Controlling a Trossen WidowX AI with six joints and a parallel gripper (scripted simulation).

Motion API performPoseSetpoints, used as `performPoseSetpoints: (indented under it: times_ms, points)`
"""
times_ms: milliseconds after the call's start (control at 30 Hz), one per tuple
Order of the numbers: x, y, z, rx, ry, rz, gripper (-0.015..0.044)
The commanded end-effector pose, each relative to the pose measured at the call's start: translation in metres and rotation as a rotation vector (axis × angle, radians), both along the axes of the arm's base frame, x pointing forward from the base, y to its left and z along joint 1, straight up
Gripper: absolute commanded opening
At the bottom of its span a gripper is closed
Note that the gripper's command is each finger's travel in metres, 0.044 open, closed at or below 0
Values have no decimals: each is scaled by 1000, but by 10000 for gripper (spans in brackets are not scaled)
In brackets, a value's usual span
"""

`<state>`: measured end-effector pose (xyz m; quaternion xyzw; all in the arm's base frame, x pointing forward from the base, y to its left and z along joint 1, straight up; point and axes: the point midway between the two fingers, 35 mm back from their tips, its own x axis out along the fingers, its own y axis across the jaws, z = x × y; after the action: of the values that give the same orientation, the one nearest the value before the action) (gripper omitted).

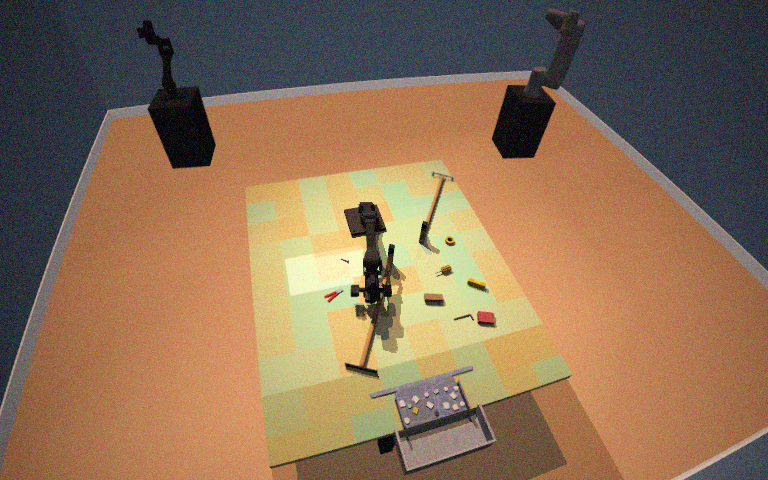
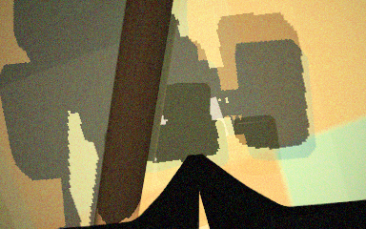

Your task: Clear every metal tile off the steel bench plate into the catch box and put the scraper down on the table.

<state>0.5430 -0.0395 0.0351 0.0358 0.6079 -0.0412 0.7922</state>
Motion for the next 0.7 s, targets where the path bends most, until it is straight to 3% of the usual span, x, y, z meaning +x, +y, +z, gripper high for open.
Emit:
performPoseSetpoints:
  times_ms: [0, 667]
  points:
    - [4, 4, 2, -5, -12, -3, 0]
    - [11, 22, 2, -3, -31, -3, 0]
